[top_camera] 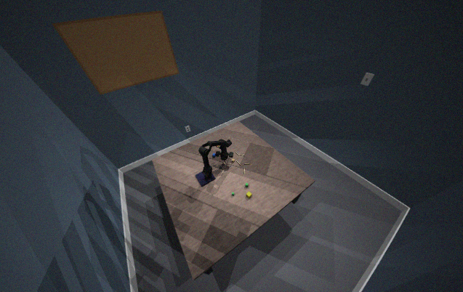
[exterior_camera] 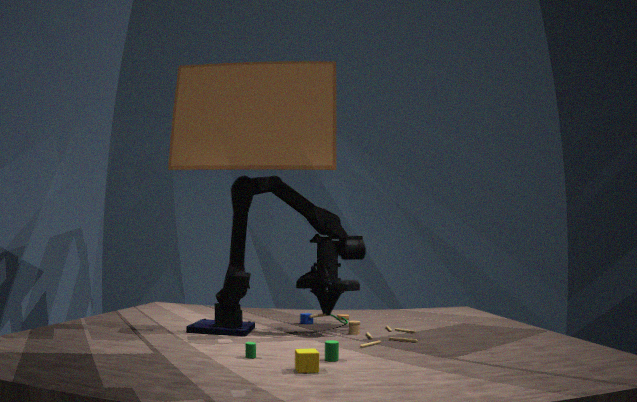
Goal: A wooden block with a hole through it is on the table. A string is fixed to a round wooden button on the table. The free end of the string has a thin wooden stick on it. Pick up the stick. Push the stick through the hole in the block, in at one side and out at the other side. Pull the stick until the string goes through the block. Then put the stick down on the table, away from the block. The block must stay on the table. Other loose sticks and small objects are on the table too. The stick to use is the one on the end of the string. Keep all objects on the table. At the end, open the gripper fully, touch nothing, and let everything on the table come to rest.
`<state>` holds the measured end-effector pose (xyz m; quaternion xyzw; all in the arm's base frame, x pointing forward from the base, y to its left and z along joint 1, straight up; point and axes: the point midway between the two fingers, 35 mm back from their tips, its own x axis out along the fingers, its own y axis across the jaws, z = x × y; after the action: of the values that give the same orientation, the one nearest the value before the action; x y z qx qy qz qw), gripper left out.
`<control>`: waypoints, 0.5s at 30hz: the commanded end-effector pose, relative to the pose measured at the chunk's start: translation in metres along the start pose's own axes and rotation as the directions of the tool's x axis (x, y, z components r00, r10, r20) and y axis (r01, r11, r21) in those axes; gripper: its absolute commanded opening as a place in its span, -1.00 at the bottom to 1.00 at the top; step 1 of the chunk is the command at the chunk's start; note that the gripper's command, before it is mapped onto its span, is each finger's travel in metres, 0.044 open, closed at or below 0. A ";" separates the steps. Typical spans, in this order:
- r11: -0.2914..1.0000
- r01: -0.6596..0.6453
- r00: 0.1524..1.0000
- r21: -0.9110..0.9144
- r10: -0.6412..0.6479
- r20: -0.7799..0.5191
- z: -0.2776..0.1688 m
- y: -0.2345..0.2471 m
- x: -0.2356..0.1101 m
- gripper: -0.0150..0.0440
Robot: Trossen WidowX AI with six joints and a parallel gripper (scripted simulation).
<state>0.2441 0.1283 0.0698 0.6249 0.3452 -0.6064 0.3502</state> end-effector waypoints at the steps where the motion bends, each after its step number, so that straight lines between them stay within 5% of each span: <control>1: 1.000 -0.002 1.000 0.000 0.002 -0.003 0.000 0.000 -0.007 -0.49; 15: 1.000 -0.001 1.000 0.000 0.001 -0.002 0.001 0.000 -0.012 -0.49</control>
<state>0.2433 0.1279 0.0822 0.6255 0.3452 -0.6057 0.3502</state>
